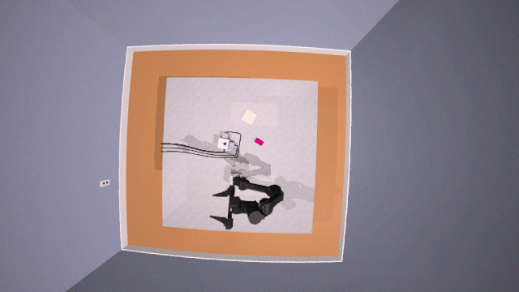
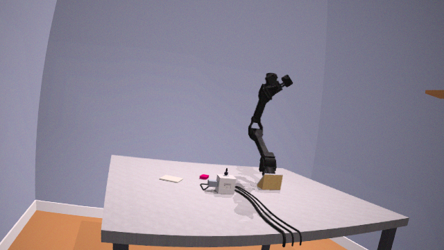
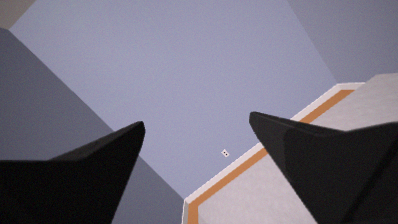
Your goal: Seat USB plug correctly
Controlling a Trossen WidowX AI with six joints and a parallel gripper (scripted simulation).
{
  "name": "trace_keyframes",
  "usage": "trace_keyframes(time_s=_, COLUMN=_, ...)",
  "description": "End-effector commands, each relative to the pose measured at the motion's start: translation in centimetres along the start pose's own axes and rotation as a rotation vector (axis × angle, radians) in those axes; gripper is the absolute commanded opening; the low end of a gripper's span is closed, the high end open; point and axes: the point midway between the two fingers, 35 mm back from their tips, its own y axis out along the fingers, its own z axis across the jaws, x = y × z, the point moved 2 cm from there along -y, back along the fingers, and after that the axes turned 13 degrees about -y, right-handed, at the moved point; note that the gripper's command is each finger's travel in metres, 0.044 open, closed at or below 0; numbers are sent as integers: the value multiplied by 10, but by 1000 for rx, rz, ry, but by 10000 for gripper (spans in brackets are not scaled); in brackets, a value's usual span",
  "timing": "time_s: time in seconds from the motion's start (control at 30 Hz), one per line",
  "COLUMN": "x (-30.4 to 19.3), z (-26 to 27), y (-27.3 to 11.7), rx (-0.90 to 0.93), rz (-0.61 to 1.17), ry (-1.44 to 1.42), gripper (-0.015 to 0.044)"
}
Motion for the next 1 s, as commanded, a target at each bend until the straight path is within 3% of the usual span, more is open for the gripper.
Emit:
trace_keyframes(time_s=0.0, x=-15, z=-56, y=43, rx=-198, rz=142, ry=-77, gripper=440)
trace_keyframes(time_s=0.23, x=-50, z=-161, y=88, rx=-450, rz=431, ry=-158, gripper=440)
trace_keyframes(time_s=0.5, x=-117, z=-274, y=103, rx=-611, rz=905, ry=-248, gripper=440)
trace_keyframes(time_s=0.67, x=-171, z=-341, y=91, rx=-543, rz=1307, ry=-353, gripper=440)
trace_keyframes(time_s=0.83, x=-228, z=-398, y=66, rx=-298, rz=1710, ry=-416, gripper=440)
trace_keyframes(time_s=0.97, x=-236, z=-406, y=59, rx=-246, rz=1765, ry=-421, gripper=440)
